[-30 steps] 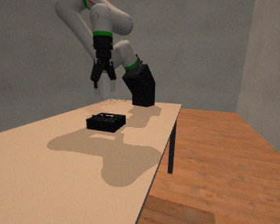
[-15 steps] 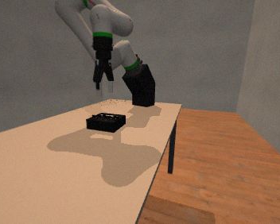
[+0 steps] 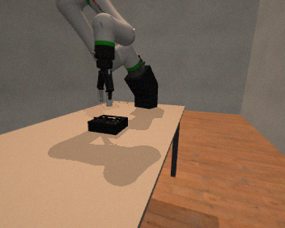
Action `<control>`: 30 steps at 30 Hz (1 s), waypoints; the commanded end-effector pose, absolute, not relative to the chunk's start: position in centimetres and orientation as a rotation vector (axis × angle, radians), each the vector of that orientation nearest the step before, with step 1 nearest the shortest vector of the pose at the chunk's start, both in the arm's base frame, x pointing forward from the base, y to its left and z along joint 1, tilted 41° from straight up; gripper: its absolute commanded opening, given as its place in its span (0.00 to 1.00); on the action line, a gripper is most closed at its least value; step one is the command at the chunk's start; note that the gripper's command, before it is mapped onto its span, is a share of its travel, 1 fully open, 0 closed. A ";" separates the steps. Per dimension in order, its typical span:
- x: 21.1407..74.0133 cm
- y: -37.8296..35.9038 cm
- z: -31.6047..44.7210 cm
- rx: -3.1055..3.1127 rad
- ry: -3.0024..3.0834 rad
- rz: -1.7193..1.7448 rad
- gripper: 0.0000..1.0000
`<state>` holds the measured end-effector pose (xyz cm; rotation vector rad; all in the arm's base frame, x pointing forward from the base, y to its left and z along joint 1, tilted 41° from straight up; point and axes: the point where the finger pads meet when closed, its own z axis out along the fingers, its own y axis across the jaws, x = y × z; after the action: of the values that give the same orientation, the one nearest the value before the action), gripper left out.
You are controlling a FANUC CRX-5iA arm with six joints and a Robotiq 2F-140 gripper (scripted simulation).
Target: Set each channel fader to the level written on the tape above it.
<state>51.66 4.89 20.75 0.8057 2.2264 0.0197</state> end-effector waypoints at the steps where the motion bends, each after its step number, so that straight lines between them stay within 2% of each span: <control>1: 52.8 4.6 20.4 0.481 2.334 -0.082 1.00; 10: 53.0 4.6 20.4 -0.014 2.420 -0.235 1.00; 30: 53.0 4.6 20.4 -0.014 2.420 -0.235 1.00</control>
<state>53.00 4.56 20.33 -0.0143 2.4202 -0.2354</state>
